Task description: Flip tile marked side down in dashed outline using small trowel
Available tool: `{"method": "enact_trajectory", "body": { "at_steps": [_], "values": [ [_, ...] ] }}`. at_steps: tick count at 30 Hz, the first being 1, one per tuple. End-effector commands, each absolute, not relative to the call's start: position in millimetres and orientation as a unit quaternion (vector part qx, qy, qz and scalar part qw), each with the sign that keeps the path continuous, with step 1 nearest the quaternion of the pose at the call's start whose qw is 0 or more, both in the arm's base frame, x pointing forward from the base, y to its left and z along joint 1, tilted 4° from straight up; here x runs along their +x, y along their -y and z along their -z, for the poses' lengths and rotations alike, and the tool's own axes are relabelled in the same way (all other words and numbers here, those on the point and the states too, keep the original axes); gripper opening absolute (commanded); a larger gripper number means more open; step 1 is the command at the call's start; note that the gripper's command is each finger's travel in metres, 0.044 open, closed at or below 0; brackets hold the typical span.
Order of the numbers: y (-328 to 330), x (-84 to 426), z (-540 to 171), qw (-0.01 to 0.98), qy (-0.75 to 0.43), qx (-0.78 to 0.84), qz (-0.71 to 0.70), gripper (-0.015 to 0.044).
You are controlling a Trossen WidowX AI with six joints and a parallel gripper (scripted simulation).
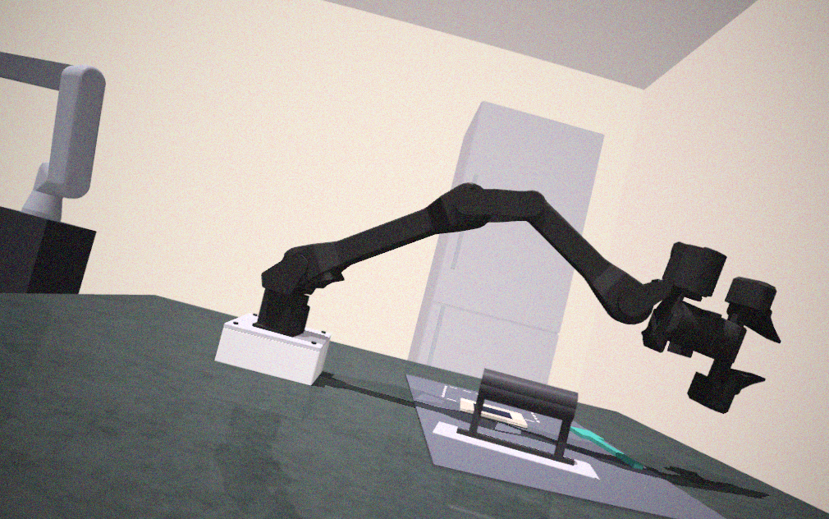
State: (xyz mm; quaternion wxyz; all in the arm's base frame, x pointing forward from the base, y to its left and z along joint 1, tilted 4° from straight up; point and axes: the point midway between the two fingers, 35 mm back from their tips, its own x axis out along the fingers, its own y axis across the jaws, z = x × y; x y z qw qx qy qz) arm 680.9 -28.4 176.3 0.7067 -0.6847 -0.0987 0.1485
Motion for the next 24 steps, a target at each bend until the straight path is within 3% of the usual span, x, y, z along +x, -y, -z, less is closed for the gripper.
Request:
{"method": "enact_trajectory", "body": {
  "at_steps": [1,24],
  "values": [
    [36,677,-173,0.736,0.06,-0.655,-0.159,0.027],
    [76,618,-130,0.862,-0.225,-0.416,-0.183,0.027]
  ]
}}
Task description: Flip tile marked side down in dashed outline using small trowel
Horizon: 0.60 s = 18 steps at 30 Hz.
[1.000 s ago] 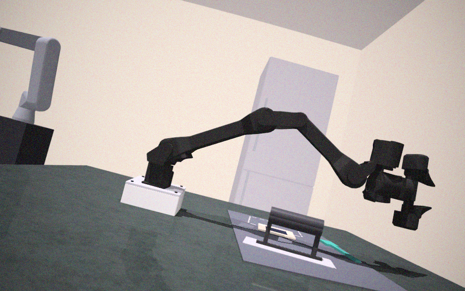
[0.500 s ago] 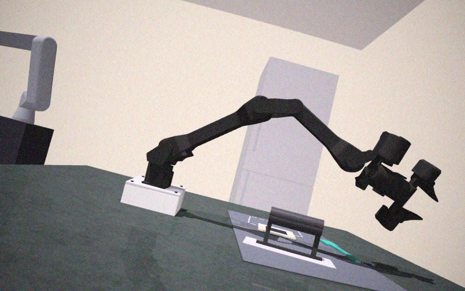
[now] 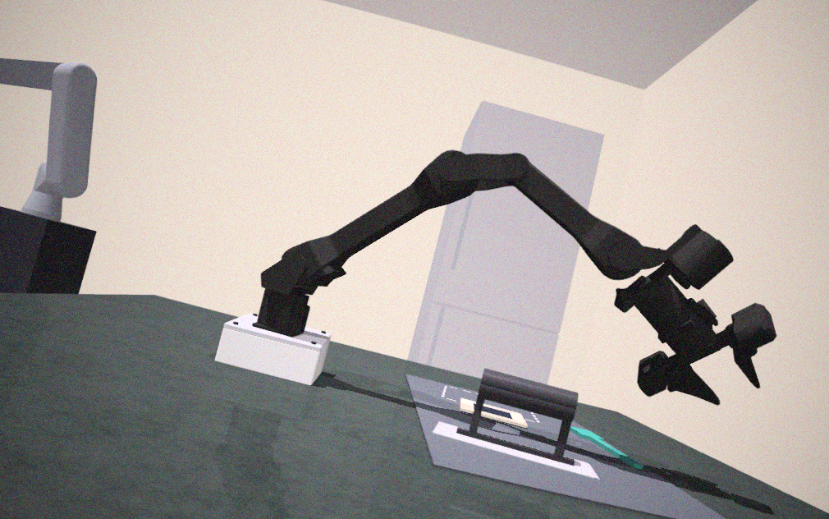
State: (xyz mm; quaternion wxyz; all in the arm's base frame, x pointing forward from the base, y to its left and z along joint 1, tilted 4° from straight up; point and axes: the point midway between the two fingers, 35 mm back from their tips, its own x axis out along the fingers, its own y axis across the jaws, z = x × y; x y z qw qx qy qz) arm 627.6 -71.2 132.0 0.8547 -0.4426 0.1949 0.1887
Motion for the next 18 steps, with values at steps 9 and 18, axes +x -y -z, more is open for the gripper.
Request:
{"method": "enact_trajectory", "body": {
  "at_steps": [9,18],
  "values": [
    [88,579,-115,0.872,-0.339,-0.314,-0.16,0.027],
    [98,531,-105,0.86,-0.449,-0.213,-0.119,0.027]
  ]
}}
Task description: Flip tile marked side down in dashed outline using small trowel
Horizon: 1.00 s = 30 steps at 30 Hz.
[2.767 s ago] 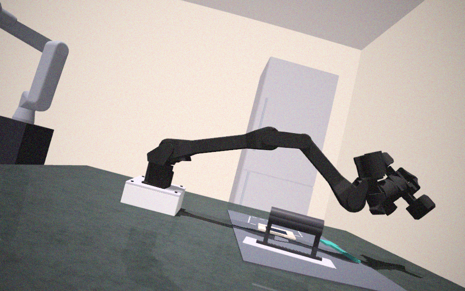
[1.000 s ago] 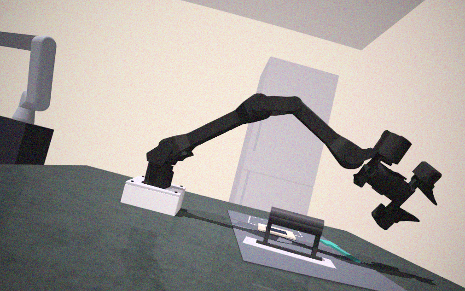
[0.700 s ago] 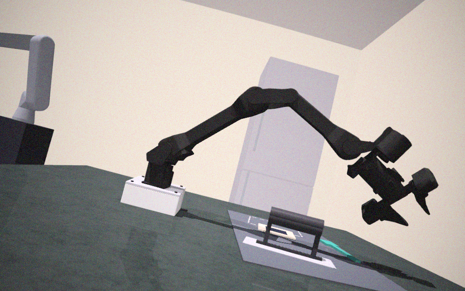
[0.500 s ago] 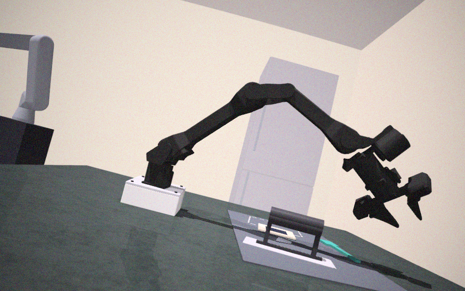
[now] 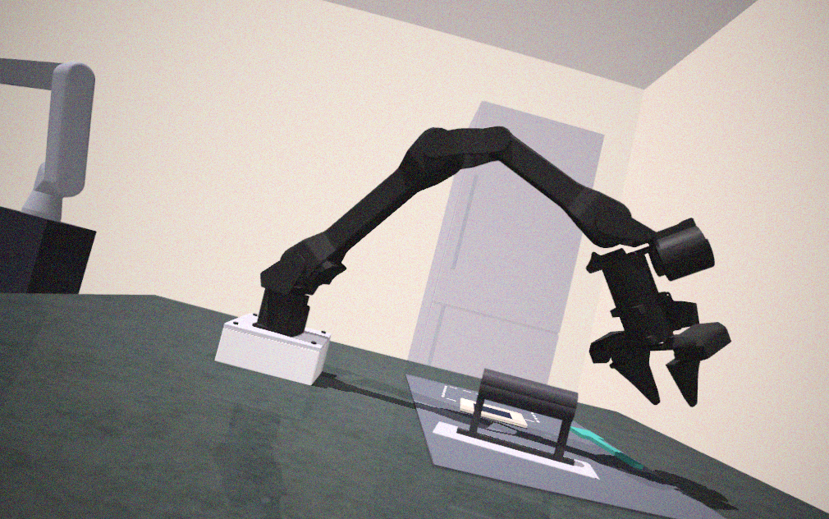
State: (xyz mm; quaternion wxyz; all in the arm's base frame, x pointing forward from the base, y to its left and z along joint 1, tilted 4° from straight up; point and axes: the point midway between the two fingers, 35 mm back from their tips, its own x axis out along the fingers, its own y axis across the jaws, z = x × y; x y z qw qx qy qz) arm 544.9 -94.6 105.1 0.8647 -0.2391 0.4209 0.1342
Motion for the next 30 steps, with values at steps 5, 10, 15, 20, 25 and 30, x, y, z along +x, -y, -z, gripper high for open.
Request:
{"method": "enact_trajectory", "body": {
  "at_steps": [5,10,15,20,25,30],
  "values": [
    [102,501,-101,0.843,-0.506,-0.16,-0.088,0.027],
    [106,470,-100,0.82,-0.559,-0.111,-0.054,0.027],
    [108,437,-101,0.791,-0.609,-0.065,-0.015,0.027],
    [110,402,-103,0.756,-0.654,-0.024,0.026,0.027],
    [111,373,-108,0.722,-0.689,0.006,0.064,0.027],
    [111,372,-107,0.721,-0.69,0.007,0.065,0.027]
  ]
}}
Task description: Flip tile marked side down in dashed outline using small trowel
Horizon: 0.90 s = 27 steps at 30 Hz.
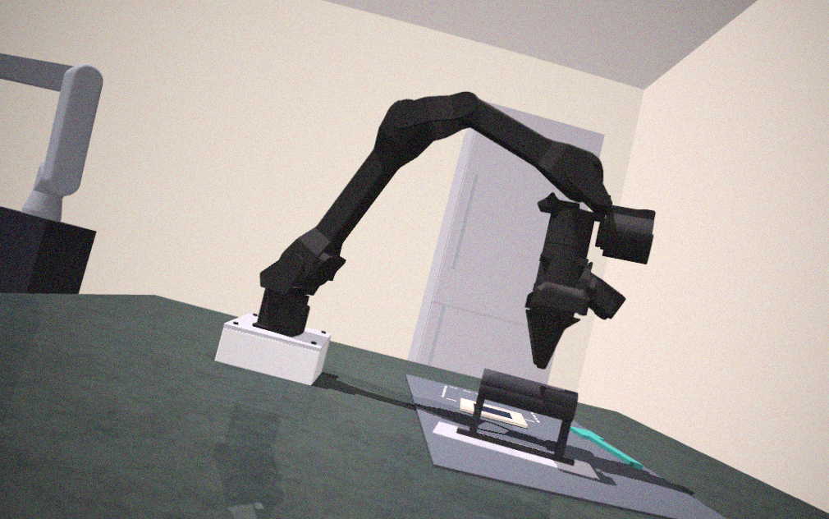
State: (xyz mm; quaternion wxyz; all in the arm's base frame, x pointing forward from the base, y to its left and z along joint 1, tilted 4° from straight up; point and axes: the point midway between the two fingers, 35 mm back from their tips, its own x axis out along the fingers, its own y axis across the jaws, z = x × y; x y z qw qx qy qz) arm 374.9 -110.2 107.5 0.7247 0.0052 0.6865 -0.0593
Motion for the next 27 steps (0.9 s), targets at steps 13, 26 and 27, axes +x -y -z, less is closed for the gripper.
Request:
{"method": "enact_trajectory", "body": {
  "at_steps": [13,26,27],
  "values": [
    [113,373,-86,0.721,-0.69,0.007,0.065,0.027],
    [114,374,-65,0.721,-0.69,0.007,0.064,0.027],
    [115,374,-64,0.721,-0.69,0.007,0.064,0.027]
  ]
}}
